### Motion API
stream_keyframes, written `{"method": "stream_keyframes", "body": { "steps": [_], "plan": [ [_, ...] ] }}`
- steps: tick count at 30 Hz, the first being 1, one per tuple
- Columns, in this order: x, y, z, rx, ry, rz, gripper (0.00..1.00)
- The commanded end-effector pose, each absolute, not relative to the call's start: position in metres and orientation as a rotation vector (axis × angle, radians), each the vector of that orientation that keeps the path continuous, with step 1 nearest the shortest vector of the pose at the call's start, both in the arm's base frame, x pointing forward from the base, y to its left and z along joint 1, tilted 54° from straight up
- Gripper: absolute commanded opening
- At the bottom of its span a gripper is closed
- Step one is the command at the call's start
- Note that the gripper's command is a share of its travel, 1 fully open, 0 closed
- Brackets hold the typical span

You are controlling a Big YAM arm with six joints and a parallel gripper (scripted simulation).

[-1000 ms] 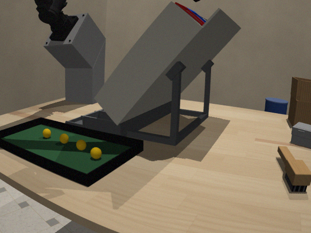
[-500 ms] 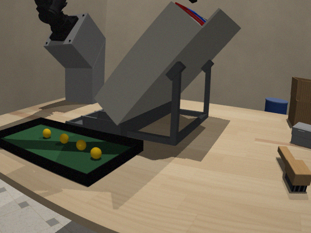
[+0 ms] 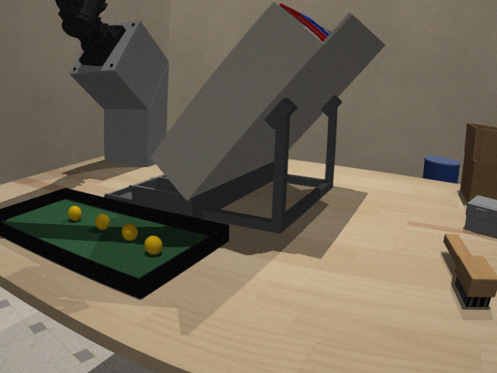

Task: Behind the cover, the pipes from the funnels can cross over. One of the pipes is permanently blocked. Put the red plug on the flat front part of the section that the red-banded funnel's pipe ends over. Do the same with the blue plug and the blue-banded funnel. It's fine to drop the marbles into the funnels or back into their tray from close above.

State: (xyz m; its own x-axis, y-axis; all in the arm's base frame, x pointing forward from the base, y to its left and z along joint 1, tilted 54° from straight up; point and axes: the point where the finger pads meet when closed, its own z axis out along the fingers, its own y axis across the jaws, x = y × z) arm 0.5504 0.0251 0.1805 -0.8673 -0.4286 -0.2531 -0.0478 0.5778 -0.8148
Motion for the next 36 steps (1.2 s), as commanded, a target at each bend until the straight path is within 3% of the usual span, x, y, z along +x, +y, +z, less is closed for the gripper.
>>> {"method": "stream_keyframes", "body": {
  "steps": [1,36],
  "plan": [
    [0.5614,0.0397,0.2042,-0.352,2.342,-1.180,0.59],
    [0.5612,0.0397,0.2044,-0.367,2.364,-1.195,0.59]
  ]
}}
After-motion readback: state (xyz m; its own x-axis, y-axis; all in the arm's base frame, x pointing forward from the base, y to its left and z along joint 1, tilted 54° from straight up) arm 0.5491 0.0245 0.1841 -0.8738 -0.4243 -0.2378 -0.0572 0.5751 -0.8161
